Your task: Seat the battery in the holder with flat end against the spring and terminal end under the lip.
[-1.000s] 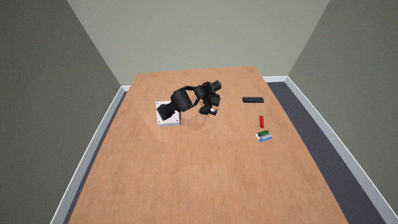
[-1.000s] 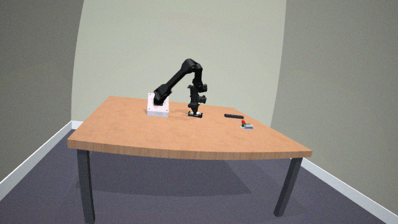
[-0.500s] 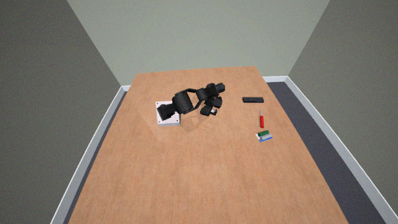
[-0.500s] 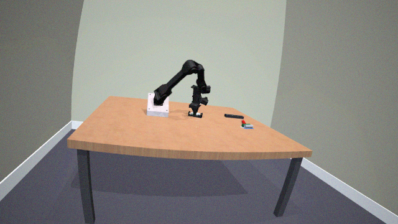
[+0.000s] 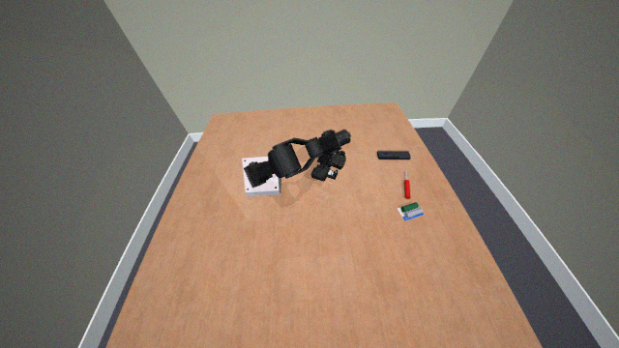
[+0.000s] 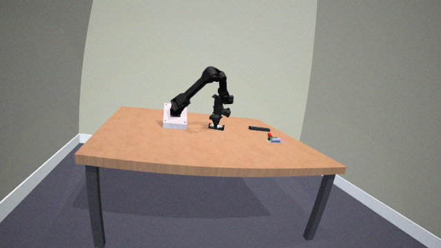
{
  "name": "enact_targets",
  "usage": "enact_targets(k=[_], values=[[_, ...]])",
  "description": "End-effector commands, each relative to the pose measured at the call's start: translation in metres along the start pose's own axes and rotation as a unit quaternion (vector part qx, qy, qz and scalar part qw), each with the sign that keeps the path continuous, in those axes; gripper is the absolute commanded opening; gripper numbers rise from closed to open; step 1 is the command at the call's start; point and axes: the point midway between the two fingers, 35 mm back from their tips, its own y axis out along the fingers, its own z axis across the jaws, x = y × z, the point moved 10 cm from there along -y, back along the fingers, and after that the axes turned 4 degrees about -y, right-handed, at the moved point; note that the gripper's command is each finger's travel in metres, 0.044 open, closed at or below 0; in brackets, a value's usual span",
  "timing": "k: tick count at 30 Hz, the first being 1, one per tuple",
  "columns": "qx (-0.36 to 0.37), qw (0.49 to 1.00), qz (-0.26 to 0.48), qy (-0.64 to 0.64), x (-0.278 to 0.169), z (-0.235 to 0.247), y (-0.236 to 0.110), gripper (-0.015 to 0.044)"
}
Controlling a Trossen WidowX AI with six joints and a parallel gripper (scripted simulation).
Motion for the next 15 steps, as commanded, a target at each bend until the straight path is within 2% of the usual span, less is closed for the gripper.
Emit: enact_targets(k=[1, 15], values=[[0.001, 1.000, 0.008, -0.007, -0.001, -0.001, 0.001, 0.0076], [0.002, 1.000, 0.005, -0.006, 0.012, -0.002, 0.001, 0.0076]])
